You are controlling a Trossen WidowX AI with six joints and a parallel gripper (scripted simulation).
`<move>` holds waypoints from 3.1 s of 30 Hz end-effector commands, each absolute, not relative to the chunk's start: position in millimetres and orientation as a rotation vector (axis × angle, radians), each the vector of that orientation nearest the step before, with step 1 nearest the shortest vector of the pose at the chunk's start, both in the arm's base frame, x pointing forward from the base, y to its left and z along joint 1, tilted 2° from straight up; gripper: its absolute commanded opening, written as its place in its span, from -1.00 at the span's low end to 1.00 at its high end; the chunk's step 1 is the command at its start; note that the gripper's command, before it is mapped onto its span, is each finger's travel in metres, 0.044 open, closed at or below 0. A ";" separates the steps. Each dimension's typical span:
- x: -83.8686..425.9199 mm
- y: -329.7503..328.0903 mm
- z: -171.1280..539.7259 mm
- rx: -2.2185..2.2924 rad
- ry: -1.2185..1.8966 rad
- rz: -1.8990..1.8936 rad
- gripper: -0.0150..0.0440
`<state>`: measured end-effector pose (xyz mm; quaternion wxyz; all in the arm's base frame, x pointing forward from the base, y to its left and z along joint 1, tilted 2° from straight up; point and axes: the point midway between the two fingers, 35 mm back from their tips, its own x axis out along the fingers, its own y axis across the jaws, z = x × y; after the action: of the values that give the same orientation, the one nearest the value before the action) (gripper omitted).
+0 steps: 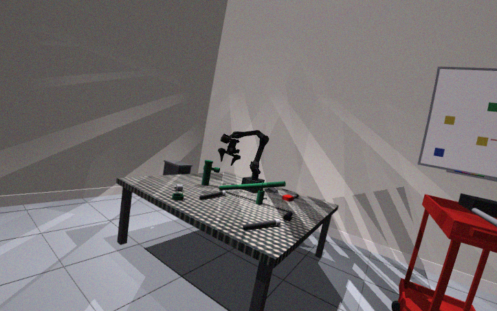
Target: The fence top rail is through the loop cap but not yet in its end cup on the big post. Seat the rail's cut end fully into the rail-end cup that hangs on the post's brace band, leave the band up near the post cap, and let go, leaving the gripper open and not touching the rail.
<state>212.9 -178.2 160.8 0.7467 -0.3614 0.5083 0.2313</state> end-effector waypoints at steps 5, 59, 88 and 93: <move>173.3 -251.9 161.8 -1.377 0.761 0.889 1.00; 183.4 -263.9 89.8 -1.606 0.638 0.991 1.00; 200.9 -258.3 60.3 -1.606 0.635 0.989 0.56; 200.9 -258.3 60.3 -1.606 0.635 0.989 0.11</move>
<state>201.8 -259.1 62.2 0.5434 -0.6796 0.2653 0.4152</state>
